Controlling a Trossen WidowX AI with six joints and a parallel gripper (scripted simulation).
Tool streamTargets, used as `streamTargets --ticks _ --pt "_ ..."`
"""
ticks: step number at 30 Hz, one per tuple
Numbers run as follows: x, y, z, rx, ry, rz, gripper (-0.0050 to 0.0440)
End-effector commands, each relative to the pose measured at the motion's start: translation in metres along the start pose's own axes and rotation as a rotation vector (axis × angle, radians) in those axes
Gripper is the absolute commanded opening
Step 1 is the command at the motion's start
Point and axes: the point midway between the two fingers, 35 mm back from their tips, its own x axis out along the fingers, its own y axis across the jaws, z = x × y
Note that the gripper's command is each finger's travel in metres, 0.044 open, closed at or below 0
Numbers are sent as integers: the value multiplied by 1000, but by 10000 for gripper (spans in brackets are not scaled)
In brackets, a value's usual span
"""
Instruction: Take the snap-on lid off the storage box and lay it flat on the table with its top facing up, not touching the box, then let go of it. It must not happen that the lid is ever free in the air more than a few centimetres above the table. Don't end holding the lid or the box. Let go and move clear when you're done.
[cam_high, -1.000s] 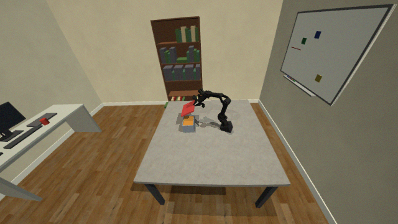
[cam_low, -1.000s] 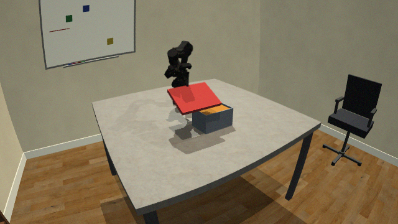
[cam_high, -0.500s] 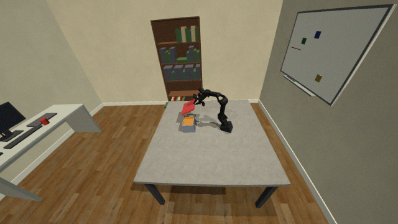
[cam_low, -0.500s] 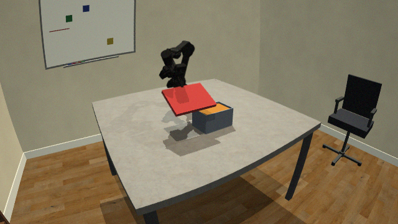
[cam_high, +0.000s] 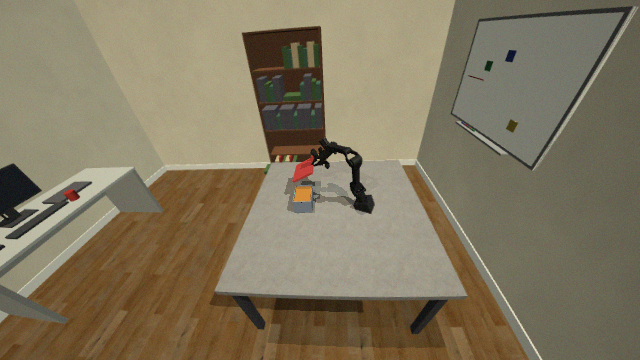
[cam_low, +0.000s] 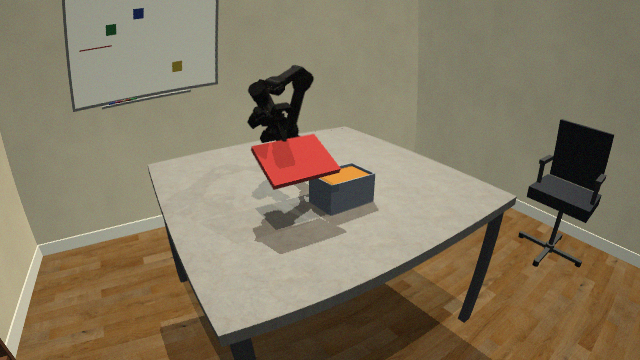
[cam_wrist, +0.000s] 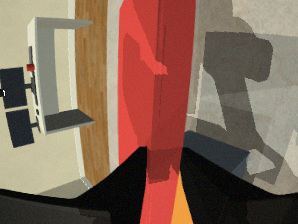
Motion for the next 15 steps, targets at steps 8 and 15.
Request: streamTargets --ticks 8,15 --pt "-3 7 23 -19 2 14 -50" --pt "-4 6 37 -19 2 14 -50"
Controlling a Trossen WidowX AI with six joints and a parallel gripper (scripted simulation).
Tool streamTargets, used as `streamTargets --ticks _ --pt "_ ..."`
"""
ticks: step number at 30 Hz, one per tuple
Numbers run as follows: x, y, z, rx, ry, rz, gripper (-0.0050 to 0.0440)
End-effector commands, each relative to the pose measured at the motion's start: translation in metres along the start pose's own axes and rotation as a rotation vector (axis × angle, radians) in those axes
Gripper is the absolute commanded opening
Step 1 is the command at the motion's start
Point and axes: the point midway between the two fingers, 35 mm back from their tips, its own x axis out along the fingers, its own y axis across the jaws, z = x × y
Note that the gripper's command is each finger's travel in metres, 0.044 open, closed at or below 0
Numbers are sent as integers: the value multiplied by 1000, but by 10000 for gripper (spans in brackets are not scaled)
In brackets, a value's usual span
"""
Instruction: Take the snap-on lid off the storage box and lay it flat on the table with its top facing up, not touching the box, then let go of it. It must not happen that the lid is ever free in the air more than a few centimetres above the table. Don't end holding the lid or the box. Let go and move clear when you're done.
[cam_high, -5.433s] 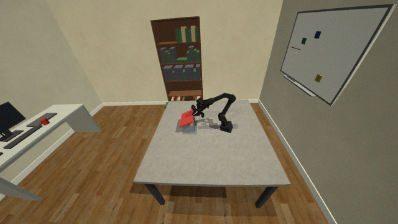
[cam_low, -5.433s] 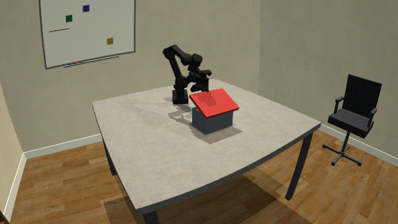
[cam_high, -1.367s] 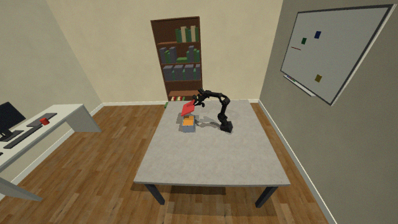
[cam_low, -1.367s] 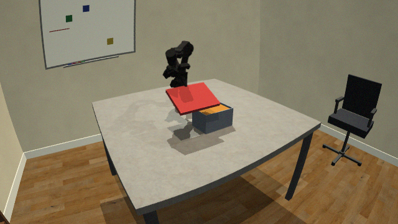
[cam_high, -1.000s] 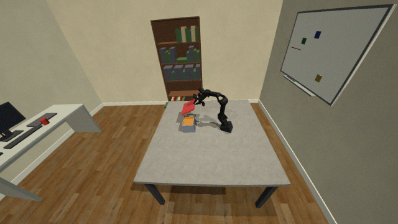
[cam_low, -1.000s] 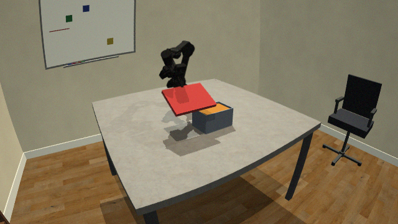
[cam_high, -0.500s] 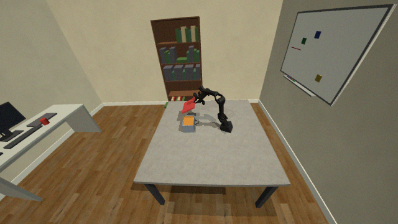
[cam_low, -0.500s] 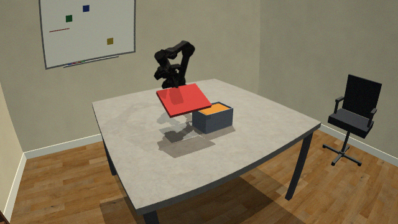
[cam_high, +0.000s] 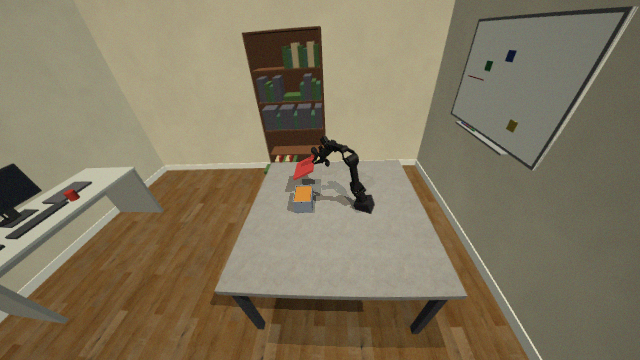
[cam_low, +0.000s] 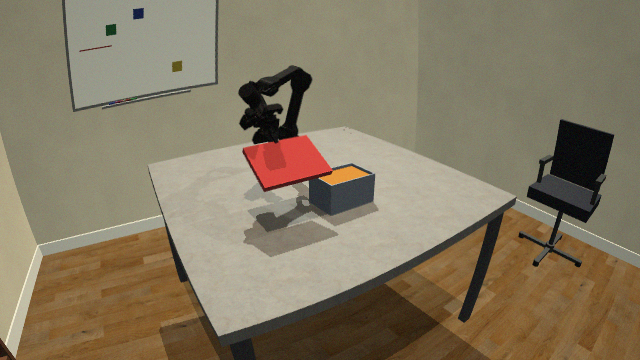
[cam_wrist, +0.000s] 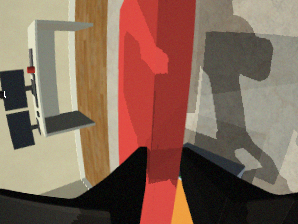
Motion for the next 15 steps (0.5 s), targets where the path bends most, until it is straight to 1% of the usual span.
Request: streamTargets --ticks 1,4,15 --pt "-3 7 10 -19 2 13 -50" --pt "-3 7 12 -19 2 13 -50" --pt "-4 6 38 -19 2 13 -50"
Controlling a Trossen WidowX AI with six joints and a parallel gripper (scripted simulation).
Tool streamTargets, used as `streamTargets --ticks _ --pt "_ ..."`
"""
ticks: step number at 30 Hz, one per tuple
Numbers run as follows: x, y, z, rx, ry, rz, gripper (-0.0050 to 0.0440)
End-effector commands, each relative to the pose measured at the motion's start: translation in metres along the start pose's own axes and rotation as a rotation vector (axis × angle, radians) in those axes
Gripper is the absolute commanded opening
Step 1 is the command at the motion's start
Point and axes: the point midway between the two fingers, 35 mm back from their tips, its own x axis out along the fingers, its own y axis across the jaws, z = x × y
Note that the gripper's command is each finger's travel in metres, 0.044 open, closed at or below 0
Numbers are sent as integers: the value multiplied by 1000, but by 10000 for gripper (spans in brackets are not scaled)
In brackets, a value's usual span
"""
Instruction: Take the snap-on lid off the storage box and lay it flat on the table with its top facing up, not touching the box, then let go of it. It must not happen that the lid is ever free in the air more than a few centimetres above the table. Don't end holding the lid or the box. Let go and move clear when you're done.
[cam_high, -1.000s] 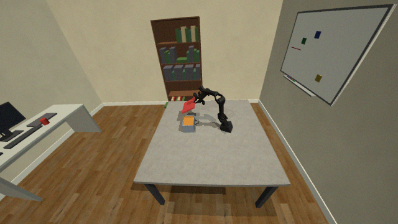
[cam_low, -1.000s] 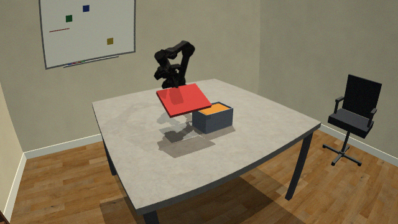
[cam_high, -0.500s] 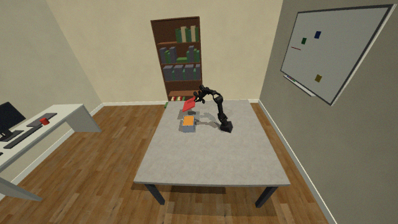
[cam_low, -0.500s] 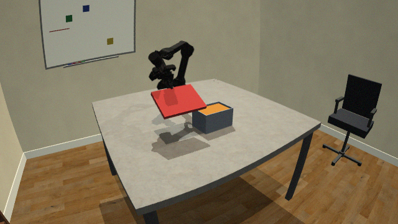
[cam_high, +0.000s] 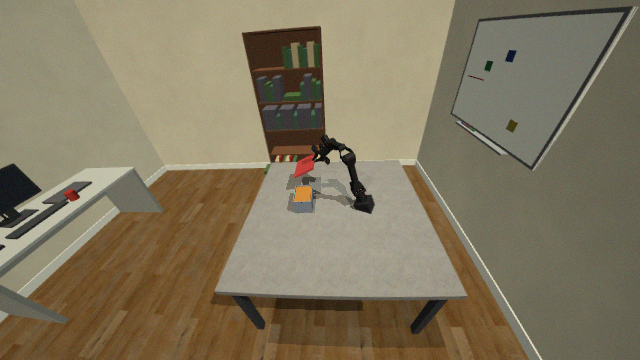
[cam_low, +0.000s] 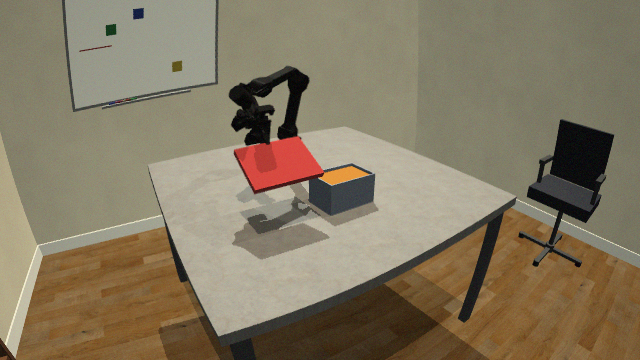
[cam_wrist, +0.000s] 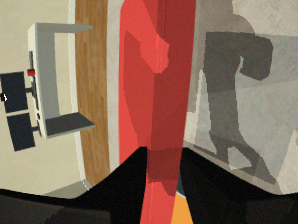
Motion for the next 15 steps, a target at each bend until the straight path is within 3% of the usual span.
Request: streamTargets --ticks 1,15 --pt "-3 6 10 -20 2 13 -50" --pt "-2 3 25 -20 2 13 -50"
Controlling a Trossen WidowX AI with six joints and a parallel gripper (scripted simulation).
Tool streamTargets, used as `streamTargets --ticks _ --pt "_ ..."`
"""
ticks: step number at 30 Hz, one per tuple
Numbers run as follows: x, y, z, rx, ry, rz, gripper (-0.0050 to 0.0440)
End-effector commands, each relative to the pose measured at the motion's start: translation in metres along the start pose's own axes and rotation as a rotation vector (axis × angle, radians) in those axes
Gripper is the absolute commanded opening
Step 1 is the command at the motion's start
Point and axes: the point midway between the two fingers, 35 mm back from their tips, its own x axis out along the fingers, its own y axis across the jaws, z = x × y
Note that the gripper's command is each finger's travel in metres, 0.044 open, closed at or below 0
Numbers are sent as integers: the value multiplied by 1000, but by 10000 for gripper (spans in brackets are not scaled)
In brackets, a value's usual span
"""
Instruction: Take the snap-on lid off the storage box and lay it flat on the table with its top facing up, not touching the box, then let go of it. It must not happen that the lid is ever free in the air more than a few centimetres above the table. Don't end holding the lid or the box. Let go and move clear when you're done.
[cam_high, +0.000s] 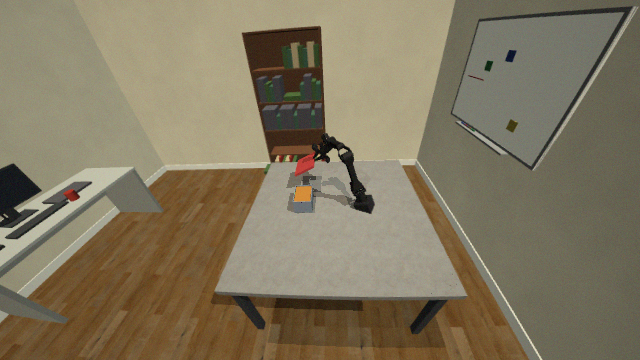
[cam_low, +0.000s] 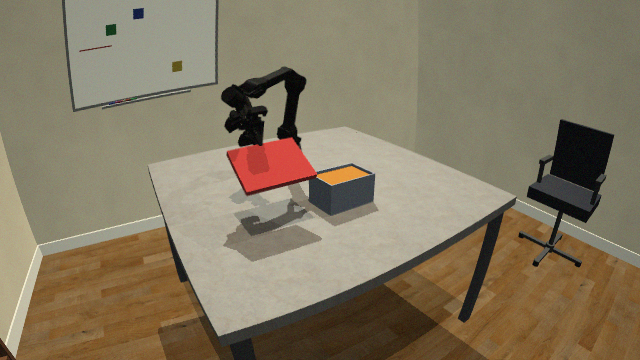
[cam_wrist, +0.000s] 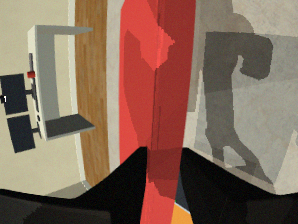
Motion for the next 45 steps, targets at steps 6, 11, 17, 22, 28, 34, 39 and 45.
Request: streamTargets --ticks 6,11,17,22,28,34,39,45 --pt "4 -5 -1 -20 3 14 -50" --pt "7 -8 -1 -20 3 14 -50" --pt "10 -11 -1 -20 3 14 -50" --pt "13 -14 -1 -20 3 14 -50" --pt "16 -18 -1 -20 3 14 -50" --pt "19 -22 -1 -20 3 14 -50" --pt "21 -25 -1 -20 3 14 -50" --pt "25 -28 -1 -20 3 14 -50"
